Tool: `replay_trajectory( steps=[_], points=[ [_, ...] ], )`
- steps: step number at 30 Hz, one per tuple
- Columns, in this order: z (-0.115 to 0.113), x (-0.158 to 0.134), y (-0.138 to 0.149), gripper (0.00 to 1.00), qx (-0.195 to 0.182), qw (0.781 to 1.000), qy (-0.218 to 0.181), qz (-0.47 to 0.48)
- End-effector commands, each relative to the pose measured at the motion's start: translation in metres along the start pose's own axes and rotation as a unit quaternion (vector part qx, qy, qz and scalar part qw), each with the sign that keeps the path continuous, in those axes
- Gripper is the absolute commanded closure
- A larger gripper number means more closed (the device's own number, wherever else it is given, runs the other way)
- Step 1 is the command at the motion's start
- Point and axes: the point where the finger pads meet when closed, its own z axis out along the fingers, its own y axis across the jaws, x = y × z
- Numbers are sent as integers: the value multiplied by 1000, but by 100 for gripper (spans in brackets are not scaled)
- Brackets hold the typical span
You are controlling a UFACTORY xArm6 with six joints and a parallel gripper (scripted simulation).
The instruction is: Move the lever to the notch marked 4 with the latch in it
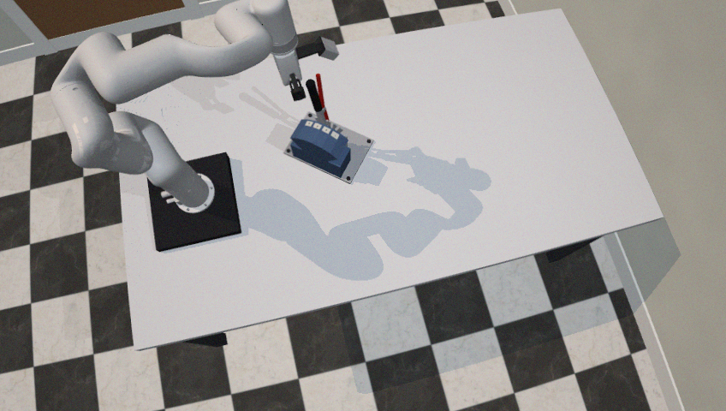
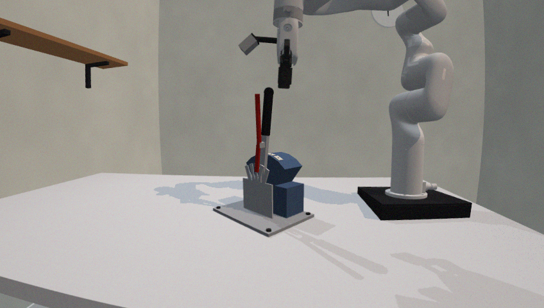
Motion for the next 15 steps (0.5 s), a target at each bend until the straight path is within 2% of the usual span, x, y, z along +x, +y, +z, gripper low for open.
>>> replay_trajectory(
  steps=[1, 8, 13, 15],
  points=[
    [-14, 14, 0, 0, 2, 994, -12, 105],
    [-25, 26, 0, 0, 8, 978, -23, 206],
    [-36, 39, 1, 0, 12, 953, -34, 302],
    [-36, 39, 1, 0, 12, 953, -34, 302]
  ],
)
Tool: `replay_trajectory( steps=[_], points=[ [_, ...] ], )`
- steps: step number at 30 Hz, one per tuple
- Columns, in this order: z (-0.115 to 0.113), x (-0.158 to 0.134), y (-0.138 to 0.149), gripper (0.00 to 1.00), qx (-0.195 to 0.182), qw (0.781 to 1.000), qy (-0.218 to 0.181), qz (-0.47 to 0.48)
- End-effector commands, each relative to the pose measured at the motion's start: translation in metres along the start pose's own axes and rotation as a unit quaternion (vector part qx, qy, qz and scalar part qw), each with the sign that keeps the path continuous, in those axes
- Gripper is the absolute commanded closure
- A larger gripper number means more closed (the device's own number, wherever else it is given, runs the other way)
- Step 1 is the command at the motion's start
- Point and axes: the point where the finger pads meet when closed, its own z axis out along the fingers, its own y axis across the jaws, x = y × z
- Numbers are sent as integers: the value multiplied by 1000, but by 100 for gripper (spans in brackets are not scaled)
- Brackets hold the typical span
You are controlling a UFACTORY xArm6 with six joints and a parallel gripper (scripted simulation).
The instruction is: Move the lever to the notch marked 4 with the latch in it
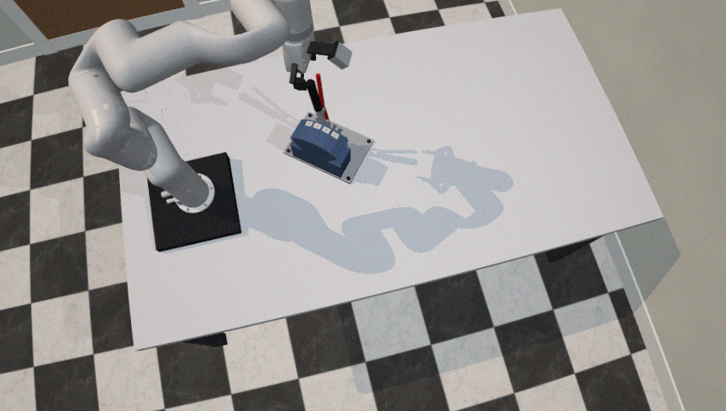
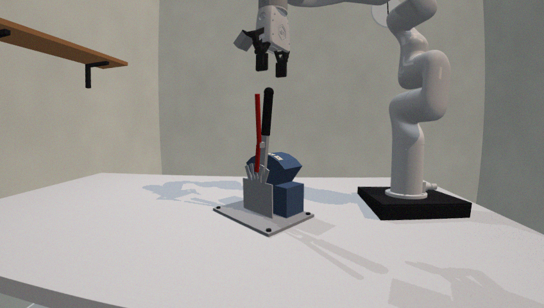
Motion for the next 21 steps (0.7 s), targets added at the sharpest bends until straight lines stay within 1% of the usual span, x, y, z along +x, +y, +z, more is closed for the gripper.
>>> replay_trajectory(
  steps=[1, 6, 12, 13, 21],
  points=[
    [-8, 7, -4, 0, -2, 998, -8, 63],
    [-14, 12, -7, 0, -1, 993, -14, 116],
    [-15, 13, -7, 0, 0, 992, -15, 125],
    [-15, 13, -7, 100, 0, 992, -15, 125],
    [-15, 13, -7, 100, 0, 992, -15, 125]
  ],
)
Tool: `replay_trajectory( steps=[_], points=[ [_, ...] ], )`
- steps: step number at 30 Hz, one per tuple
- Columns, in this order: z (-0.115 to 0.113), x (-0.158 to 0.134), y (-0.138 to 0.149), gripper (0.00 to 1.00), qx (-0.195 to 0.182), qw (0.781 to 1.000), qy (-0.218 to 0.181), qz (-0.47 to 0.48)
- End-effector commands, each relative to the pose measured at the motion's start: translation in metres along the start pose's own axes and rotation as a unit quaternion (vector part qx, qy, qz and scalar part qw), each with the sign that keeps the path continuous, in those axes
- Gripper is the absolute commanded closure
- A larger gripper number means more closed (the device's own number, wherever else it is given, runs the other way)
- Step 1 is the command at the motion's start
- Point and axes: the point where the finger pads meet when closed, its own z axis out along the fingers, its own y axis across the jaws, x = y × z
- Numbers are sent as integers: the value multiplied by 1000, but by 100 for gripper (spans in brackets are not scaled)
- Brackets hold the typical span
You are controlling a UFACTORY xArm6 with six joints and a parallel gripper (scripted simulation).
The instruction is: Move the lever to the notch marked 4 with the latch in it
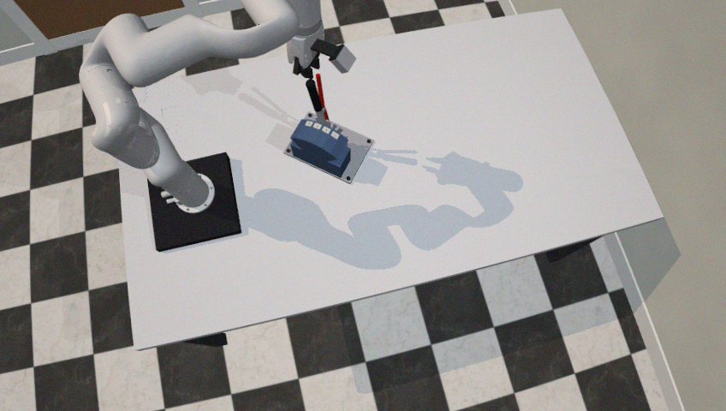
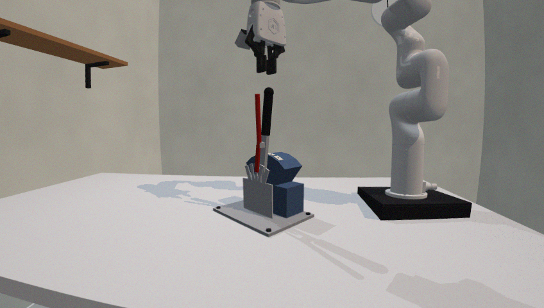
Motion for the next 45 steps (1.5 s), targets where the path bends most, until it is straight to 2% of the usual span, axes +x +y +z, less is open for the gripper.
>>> replay_trajectory(
  steps=[1, 36, 37, 45],
  points=[
    [-2, 0, 0, 100, 2, 1000, 1, 0],
    [-2, 0, 0, 100, 2, 1000, 1, 0],
    [-2, 0, 0, 0, 2, 1000, 1, 0],
    [-2, 0, 0, 0, 2, 1000, 1, 0]
  ],
)
